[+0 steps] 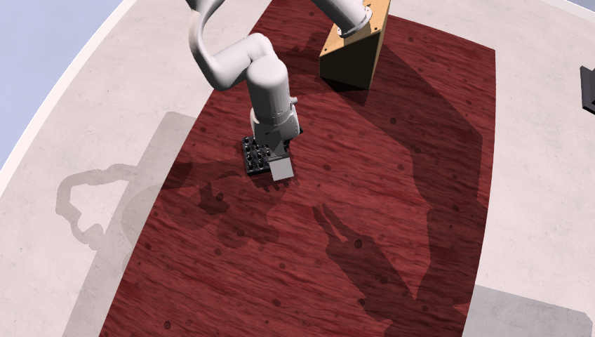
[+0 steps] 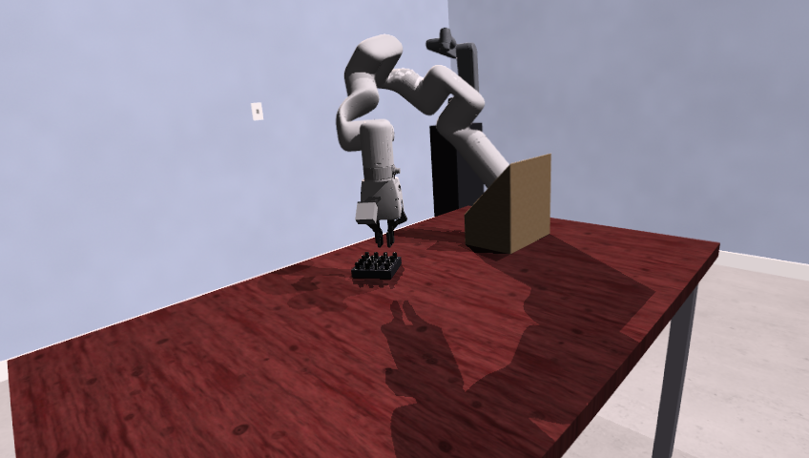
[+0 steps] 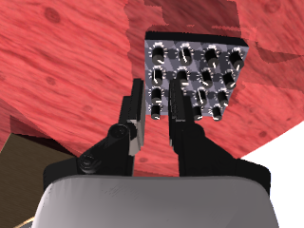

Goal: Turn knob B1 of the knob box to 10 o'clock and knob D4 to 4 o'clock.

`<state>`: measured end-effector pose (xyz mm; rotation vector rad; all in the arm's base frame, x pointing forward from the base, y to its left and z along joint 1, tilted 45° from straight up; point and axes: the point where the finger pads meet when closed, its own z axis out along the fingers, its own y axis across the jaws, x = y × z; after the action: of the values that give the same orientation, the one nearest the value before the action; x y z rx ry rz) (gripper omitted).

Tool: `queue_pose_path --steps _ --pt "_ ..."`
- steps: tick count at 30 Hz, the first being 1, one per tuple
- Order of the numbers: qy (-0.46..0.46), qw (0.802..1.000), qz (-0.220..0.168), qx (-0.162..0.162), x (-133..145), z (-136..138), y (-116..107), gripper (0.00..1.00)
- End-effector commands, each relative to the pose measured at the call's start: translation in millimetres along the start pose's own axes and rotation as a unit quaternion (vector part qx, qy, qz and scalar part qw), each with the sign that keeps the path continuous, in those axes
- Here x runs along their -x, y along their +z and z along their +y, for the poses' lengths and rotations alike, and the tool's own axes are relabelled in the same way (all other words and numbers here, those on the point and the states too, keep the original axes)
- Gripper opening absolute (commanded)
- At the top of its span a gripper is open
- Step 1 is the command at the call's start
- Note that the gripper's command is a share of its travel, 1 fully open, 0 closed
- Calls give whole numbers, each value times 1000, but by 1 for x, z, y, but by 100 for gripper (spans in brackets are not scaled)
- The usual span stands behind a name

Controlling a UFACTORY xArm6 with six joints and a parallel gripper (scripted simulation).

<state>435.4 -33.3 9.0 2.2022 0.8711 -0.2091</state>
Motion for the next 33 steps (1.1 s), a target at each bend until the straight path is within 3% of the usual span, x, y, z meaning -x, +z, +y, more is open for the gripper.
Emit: queue_pose_path --steps 1,33 --pt "0 1000 1 1 -1 1 -1 19" --pt "0 1000 1 0 -1 1 14 19"
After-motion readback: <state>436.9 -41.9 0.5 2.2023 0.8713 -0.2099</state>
